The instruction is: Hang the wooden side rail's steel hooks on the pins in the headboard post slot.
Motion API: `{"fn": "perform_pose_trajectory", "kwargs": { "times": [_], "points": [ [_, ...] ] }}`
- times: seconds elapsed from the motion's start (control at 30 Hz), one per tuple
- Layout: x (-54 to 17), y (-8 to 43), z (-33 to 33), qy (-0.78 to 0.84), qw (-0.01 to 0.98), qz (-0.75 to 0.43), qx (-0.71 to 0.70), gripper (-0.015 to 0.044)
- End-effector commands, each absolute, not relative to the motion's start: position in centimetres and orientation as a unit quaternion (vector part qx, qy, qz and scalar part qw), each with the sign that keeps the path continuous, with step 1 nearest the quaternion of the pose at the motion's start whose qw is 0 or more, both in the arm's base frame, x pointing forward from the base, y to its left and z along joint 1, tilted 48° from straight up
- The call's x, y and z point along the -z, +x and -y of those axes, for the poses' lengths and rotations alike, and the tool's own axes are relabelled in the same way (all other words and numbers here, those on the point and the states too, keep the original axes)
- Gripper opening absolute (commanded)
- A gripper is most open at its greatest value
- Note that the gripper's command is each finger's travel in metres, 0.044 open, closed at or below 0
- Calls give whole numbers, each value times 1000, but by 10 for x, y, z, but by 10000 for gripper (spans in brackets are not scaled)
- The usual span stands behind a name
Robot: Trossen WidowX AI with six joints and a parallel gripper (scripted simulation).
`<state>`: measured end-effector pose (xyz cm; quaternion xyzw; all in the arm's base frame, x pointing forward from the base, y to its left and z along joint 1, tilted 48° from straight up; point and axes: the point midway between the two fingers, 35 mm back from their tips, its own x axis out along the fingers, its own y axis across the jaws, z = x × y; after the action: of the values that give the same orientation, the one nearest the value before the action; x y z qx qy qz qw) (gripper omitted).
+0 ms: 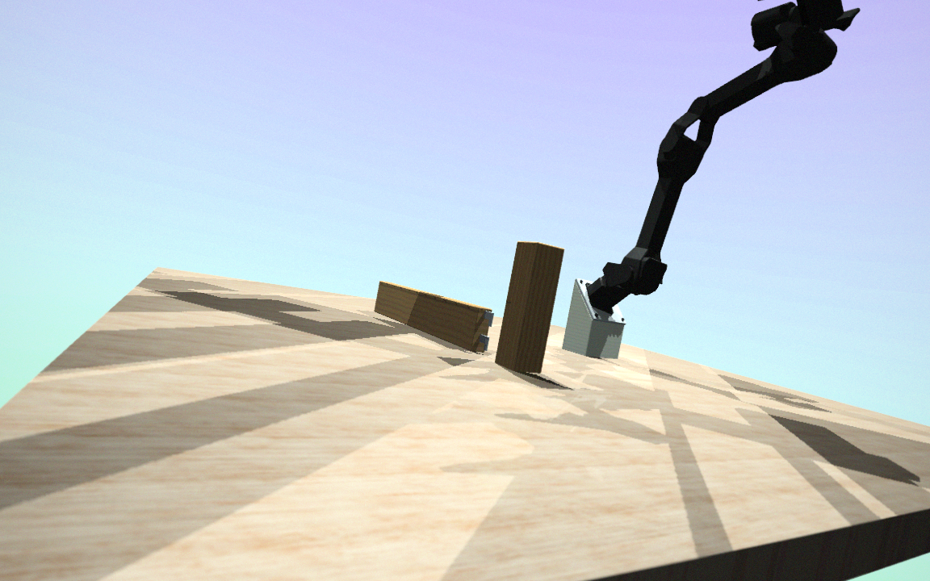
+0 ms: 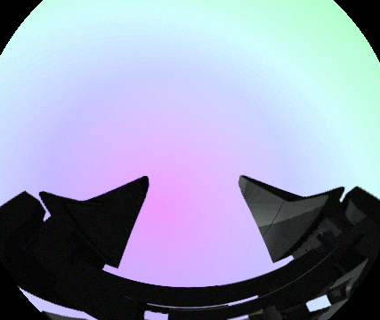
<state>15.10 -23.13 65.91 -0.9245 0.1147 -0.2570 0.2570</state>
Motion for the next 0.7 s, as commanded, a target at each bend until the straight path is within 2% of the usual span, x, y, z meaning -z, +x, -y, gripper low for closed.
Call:
{"fn": "perform_pose_trajectory", "kwargs": {
  "times": [0.0, 0.33, 0.67],
  "points": [
    [-675, 131, 218, -933, 150, -157, 288, 440],
    [-715, 76, 153, -860, -215, -310, 343, 440],
    [-733, 52, 61, -650, -526, -438, 331, 440]
  ]
}}
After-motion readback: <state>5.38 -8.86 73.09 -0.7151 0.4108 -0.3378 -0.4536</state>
